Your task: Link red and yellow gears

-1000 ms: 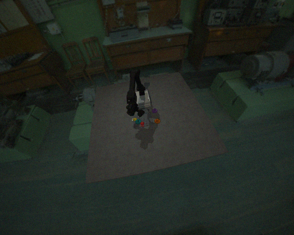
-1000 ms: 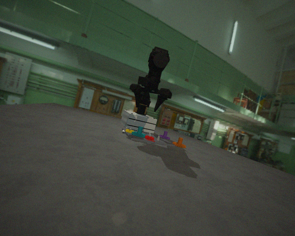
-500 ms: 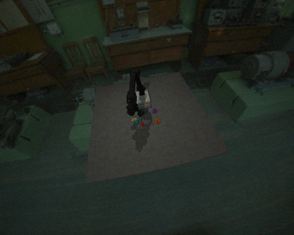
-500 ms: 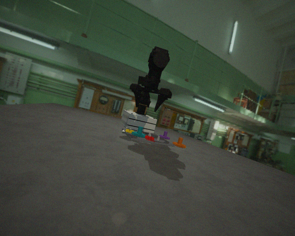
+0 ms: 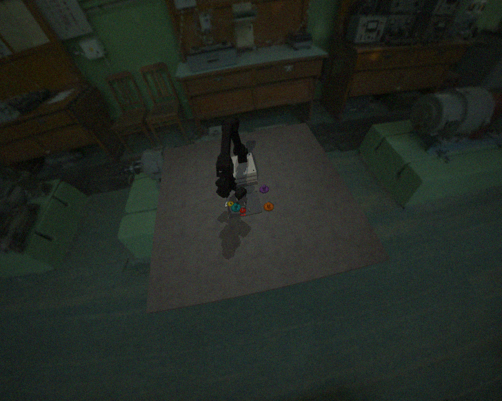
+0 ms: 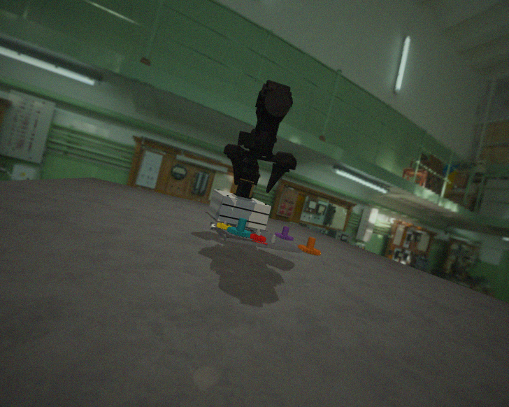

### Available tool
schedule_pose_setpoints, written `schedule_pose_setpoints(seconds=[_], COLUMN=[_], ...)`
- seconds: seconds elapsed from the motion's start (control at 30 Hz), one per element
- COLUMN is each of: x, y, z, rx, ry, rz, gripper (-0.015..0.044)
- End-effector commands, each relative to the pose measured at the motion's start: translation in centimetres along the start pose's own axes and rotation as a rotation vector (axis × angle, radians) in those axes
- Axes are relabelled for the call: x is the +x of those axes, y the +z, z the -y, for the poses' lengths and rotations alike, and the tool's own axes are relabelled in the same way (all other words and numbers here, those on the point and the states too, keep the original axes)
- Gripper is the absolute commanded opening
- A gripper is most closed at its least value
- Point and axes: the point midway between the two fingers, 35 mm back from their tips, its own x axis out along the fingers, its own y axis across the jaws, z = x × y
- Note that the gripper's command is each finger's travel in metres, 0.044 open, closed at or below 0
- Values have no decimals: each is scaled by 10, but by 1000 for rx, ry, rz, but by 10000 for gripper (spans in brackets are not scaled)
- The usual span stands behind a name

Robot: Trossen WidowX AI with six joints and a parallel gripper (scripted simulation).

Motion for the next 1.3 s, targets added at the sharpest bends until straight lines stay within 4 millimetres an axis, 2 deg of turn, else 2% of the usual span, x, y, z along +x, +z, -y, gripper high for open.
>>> schedule_pose_setpoints(seconds=[0.0,0.2,0.23,0.3,0.53,0.73,0.9,1.07,1.13,1.27], x=[0,0,0,-2,-13,-24,-35,-47,-49,-49], y=[0,0,-2,-15,-99,-185,-262,-334,-344,-344], z=[0,0,-2,-20,-96,-135,-147,-140,-138,-138], rx=[-1,-1,-1,-1,0,1,1,0,1,1], ry=[-1,-1,-1,1,4,5,7,11,11,11], rz=[-1,-1,-2,-5,-22,-30,-33,-34,-34,-34], gripper=[440,440,440,440,440,440,440,440,440,440])
